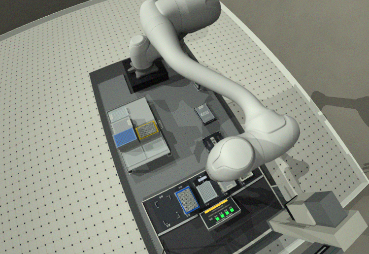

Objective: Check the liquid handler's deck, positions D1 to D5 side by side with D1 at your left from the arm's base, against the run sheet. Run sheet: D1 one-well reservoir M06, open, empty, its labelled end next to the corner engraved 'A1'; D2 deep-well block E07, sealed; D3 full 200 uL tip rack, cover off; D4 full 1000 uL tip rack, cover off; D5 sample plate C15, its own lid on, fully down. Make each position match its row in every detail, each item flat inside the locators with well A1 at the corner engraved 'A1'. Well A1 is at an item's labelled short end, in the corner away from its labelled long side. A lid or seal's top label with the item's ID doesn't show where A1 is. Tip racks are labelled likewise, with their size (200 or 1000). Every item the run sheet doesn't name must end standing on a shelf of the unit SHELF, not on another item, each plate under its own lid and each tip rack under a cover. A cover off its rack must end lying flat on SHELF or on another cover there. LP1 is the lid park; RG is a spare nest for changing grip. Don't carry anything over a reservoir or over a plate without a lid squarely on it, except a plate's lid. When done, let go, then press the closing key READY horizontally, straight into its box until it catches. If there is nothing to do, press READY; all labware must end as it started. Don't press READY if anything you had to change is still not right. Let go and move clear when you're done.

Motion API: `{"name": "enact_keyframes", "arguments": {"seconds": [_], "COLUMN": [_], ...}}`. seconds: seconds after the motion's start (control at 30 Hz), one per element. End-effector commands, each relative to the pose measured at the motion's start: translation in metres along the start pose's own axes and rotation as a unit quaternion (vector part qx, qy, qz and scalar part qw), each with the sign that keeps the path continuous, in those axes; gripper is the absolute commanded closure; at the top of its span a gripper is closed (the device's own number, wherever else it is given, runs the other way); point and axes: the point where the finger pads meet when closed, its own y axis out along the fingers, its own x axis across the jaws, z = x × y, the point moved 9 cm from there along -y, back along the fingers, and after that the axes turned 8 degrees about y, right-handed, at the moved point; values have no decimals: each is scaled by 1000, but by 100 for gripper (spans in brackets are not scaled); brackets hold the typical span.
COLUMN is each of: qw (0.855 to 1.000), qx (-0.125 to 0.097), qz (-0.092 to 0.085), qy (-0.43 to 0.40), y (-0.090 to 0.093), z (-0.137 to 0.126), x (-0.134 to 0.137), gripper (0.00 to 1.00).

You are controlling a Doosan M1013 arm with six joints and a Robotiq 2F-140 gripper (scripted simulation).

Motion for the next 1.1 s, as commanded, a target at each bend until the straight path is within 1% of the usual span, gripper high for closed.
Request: {"name": "enact_keyframes", "arguments": {"seconds": [0.0, 0.3, 0.7, 1.07], "qw": [1000, 1000, 1000, 1000], "qx": [0, 0, 0, 0], "qz": [0, 0, 0, 0], "qy": [0, 0, 0, 0], "y": [-2, -2, -2, 16], "z": [5, 49, 49, 49], "x": [-1, -6, -6, -6], "gripper": [34, 34, 34, 34]}}
